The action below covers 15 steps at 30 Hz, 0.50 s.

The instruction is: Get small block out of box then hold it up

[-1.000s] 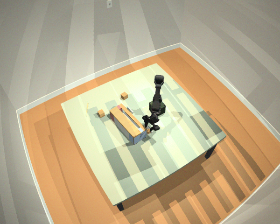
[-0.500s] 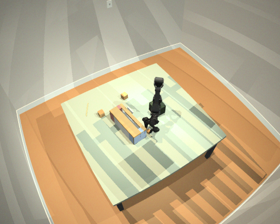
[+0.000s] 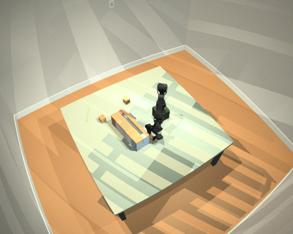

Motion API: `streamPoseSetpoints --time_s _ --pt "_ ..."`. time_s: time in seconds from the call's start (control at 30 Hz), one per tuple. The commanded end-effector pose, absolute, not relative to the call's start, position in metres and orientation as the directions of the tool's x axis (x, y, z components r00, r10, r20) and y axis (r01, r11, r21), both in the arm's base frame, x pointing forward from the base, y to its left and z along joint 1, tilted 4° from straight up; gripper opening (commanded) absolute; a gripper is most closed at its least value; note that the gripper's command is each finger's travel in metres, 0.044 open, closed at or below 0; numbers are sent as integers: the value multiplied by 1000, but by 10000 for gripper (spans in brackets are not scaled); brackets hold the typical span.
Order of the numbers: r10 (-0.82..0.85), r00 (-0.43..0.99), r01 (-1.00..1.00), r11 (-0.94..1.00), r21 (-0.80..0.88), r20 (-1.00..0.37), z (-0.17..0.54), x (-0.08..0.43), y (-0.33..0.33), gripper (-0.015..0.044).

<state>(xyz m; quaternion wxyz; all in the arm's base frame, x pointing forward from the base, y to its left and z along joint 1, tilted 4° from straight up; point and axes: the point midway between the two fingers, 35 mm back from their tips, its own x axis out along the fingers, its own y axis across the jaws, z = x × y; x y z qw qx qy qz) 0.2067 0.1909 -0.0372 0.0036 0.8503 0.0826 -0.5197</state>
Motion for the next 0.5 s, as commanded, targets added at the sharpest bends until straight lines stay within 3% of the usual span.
streamPoseSetpoints --time_s 0.0,0.03,0.3,0.4,0.47 --pt "126 439 144 -987 -69 -890 -46 204 187 285" --pt "126 439 144 -987 -69 -890 -46 204 187 285" --pt "126 439 144 -987 -69 -890 -46 204 187 75" --pt "126 439 144 -987 -69 -890 -46 204 187 55" --pt "130 445 124 -989 -82 -886 -44 207 187 2"
